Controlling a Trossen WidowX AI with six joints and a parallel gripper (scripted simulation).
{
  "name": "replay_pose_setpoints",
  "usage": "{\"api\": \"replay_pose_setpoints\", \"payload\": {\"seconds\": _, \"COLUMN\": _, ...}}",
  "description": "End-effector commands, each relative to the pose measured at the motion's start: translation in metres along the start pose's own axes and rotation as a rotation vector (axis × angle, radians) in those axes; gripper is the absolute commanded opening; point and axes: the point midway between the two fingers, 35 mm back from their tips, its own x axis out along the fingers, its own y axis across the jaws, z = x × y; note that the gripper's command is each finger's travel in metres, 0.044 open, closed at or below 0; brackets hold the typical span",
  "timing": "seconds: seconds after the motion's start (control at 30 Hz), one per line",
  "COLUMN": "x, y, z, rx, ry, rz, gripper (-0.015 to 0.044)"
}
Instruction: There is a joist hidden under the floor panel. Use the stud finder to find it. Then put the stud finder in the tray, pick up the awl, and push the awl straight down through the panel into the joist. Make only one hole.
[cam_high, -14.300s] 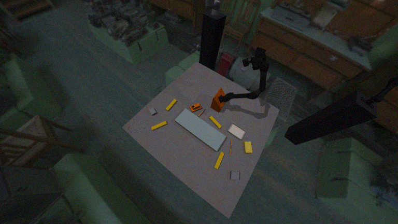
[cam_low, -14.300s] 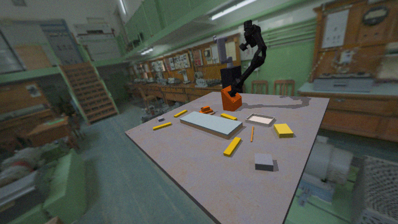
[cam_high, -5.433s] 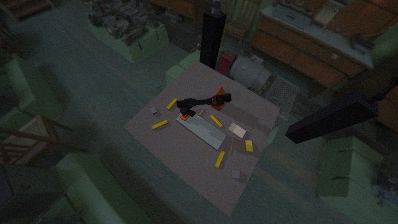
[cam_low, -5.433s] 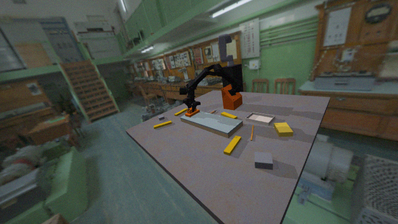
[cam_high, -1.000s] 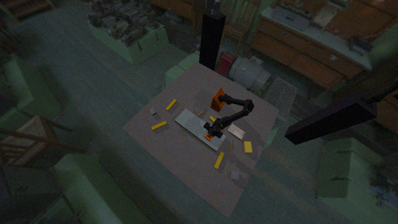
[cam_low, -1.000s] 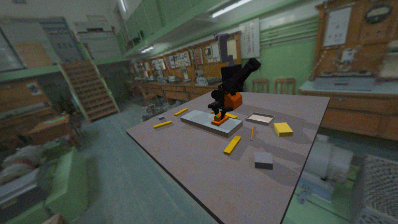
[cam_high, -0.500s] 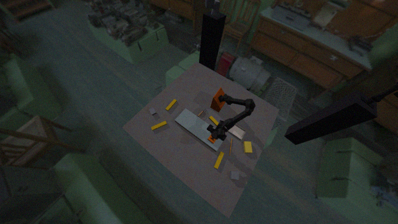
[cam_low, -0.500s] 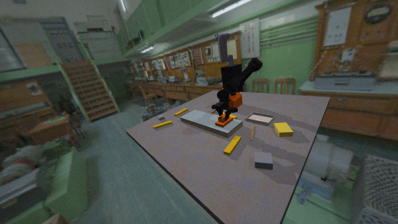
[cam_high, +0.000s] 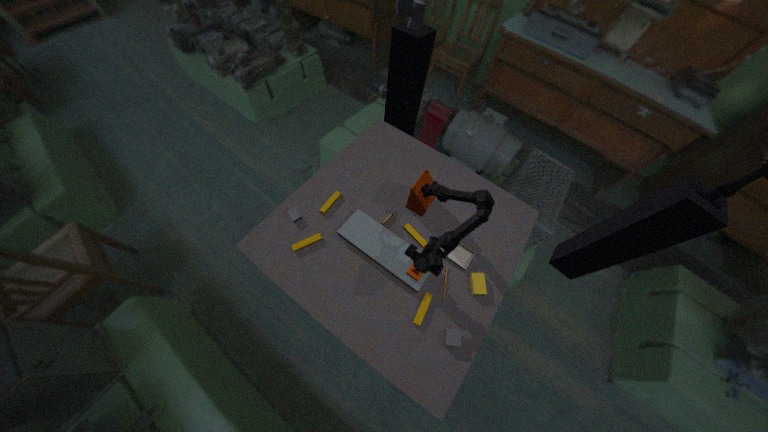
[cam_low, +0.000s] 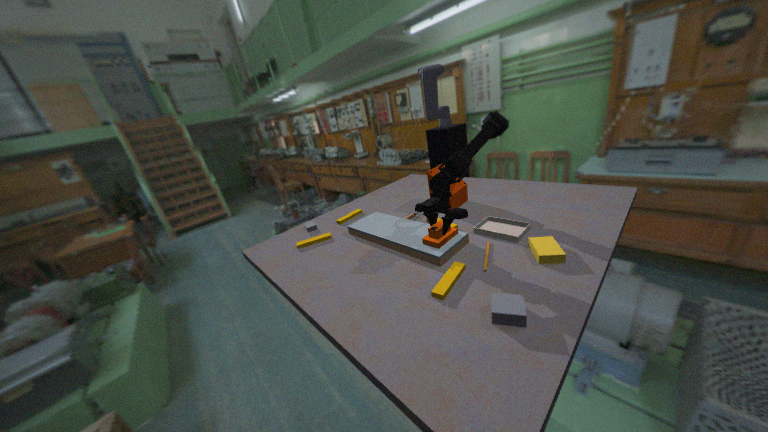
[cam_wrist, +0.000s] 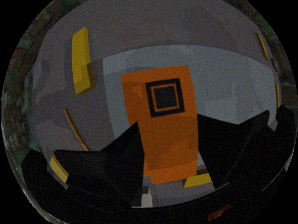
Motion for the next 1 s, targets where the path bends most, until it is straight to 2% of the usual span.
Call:
{"api": "replay_pose_setpoints", "payload": {"seconds": 0.0, "x": 0.0, "y": -0.001, "z": 0.0, "rx": 0.001, "ry": 0.0, "rz": 0.0, "gripper": 0.0}}
{"api": "replay_pose_setpoints", "payload": {"seconds": 0.3, "x": 0.0, "y": 0.0, "z": 0.0, "rx": 0.0, "ry": 0.002, "rz": 0.002, "gripper": 0.0}}
{"api": "replay_pose_setpoints", "payload": {"seconds": 0.97, "x": 0.0, "y": -0.051, "z": -0.001, "rx": 0.0, "ry": 0.002, "rz": -0.001, "gripper": 0.0}}
